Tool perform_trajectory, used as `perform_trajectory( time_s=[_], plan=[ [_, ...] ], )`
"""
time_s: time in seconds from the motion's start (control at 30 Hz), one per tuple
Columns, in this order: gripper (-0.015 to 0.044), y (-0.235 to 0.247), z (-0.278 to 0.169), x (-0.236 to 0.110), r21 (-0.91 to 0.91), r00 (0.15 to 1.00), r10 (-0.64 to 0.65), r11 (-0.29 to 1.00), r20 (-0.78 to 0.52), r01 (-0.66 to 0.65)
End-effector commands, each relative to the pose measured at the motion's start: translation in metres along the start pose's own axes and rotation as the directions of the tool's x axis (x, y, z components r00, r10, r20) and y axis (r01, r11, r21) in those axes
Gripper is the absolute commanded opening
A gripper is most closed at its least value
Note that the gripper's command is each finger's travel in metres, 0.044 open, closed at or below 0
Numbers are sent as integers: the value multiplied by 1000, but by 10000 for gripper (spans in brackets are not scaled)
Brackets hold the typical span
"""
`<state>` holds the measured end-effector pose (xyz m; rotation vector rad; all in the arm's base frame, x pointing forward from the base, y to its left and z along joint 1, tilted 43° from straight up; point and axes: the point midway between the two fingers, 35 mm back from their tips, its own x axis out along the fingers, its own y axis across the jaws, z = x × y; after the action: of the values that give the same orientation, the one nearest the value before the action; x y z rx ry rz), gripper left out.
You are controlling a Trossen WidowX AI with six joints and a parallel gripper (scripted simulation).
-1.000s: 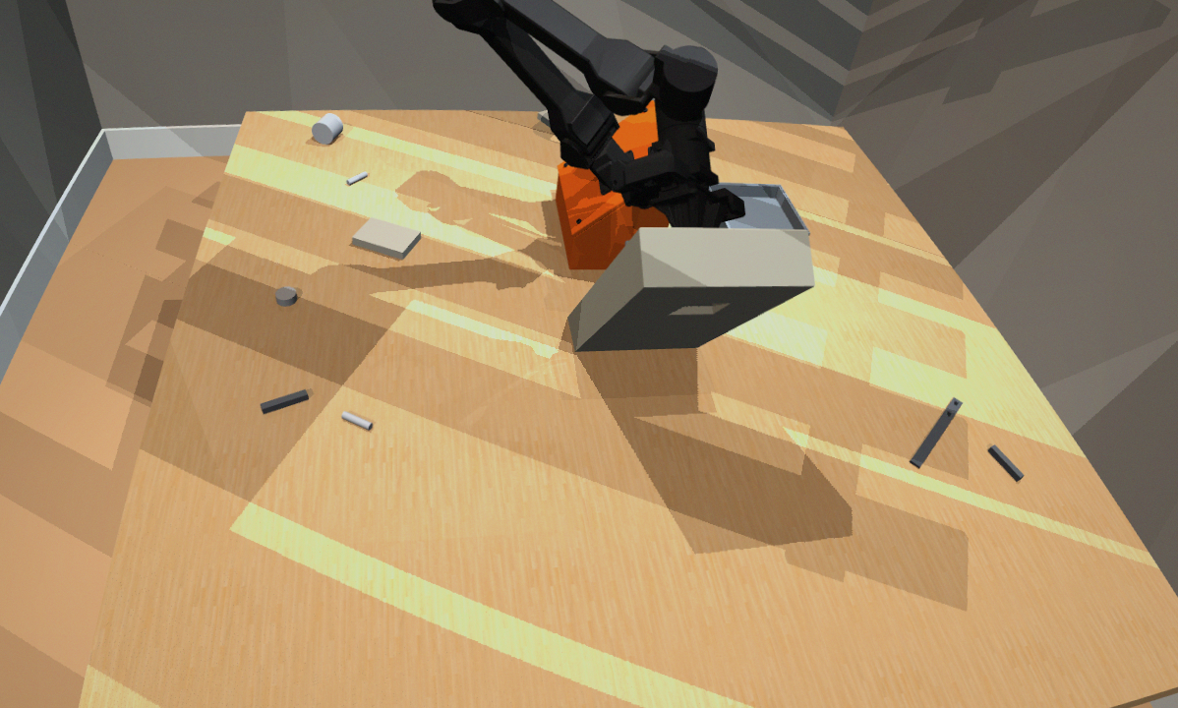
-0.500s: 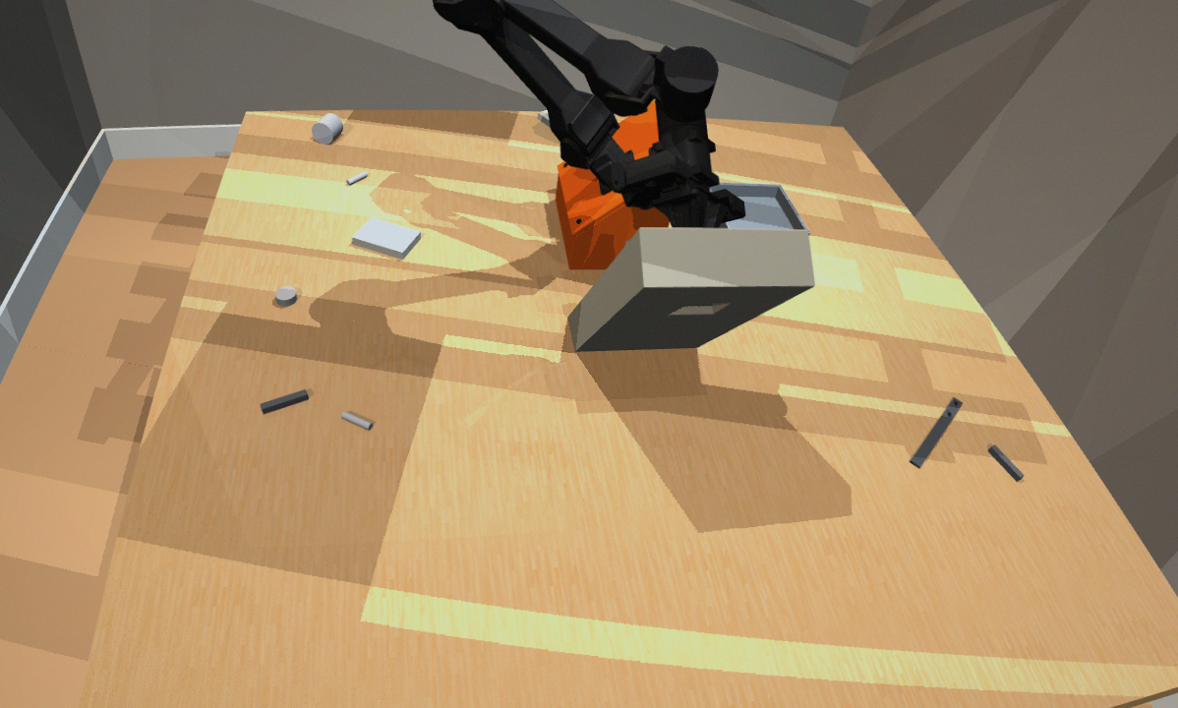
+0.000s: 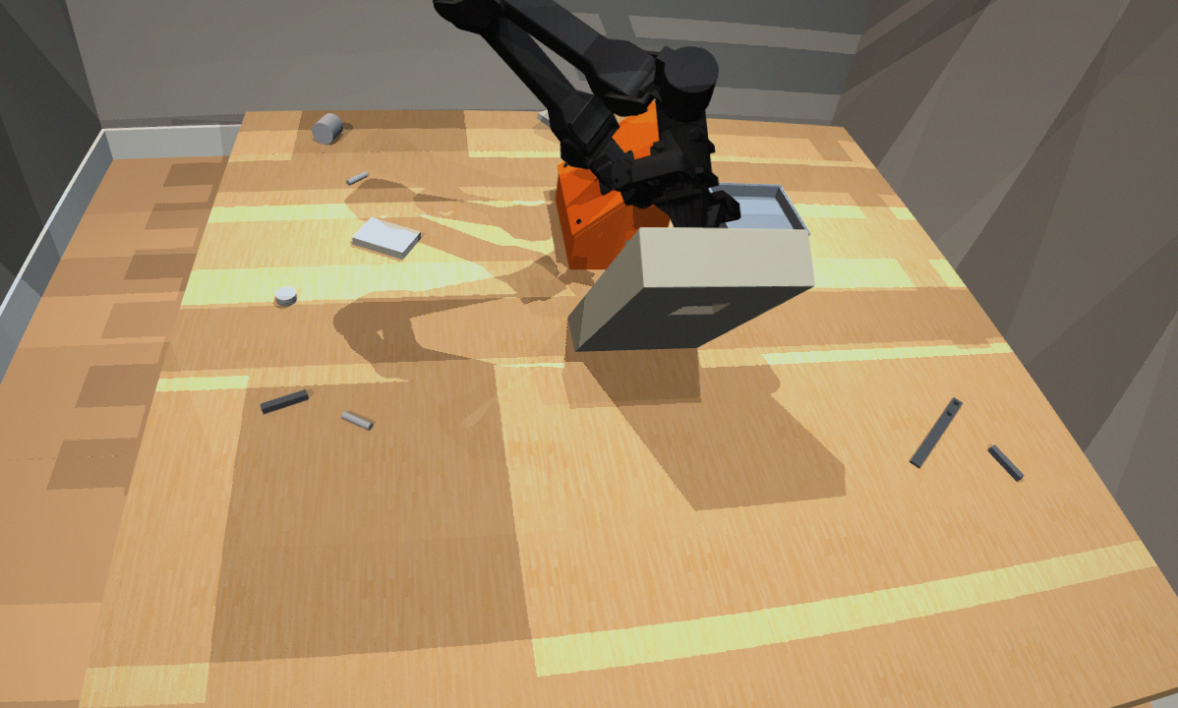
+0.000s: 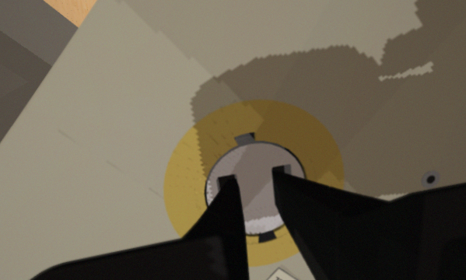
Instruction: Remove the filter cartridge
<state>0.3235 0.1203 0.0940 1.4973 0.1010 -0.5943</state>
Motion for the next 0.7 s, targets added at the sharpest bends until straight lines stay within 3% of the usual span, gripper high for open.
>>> perform_trajectory(
  time_s=[0.0,0.33,0.67],
  plan=[
    [0,0,1,5,-116,1000,-7,993,-2,7],
    [0,0,1,7,-444,1000,-8,896,-2,7],
    [0,0,1,8,-723,1000,-8,690,-2,4]
  ],
)
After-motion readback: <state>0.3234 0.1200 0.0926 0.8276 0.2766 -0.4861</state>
